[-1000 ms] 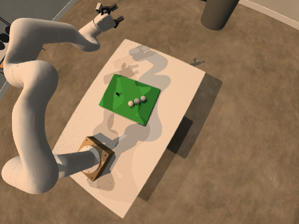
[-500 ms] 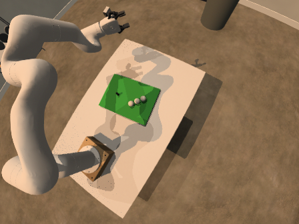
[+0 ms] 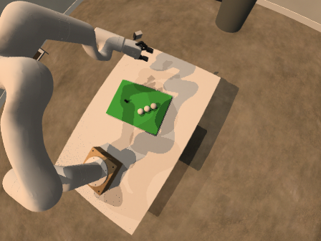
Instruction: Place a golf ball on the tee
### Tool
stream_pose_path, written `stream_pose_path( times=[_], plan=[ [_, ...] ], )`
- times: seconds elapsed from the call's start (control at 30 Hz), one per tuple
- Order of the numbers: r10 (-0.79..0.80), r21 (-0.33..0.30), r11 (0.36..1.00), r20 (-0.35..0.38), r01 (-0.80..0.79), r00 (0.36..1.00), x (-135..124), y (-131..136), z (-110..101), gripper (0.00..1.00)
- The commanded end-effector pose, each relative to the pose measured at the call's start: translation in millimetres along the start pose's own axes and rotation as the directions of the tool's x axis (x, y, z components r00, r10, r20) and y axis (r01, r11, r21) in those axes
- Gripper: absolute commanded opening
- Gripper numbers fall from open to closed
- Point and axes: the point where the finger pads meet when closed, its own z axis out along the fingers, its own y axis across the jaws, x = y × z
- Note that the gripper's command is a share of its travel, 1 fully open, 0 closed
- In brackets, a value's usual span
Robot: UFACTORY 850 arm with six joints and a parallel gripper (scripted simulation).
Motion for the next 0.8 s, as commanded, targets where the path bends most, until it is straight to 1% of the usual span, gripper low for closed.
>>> stream_pose_path(
  times=[0.0,0.1,0.17,0.2,0.27,0.33,0.47,0.63,0.67,0.73,0.77],
  plan=[
    [0.059,0.219,0.971,0.149,-0.091,0.987,-71,-23,19,1.0],
    [0.119,0.306,0.933,0.237,-0.191,0.964,-110,-37,22,1.0],
    [0.119,0.306,0.933,0.237,-0.191,0.964,-110,-37,22,1.0],
    [0.16,0.38,0.88,0.328,-0.285,0.931,-147,-47,27,1.0],
    [0.199,0.401,0.846,0.373,-0.351,0.906,-165,-52,26,1.0],
    [0.238,0.424,0.799,0.428,-0.427,0.872,-188,-55,27,1.0],
    [0.317,0.442,0.678,0.546,-0.588,0.775,-237,-57,31,1.0],
    [0.387,0.429,0.496,0.669,-0.755,0.634,-291,-50,40,1.0],
    [0.396,0.426,0.456,0.69,-0.782,0.606,-292,-50,40,1.0],
    [0.396,0.426,0.456,0.69,-0.782,0.606,-292,-50,40,1.0],
    [0.408,0.422,0.335,0.741,-0.842,0.534,-293,-50,40,1.0]
  ],
)
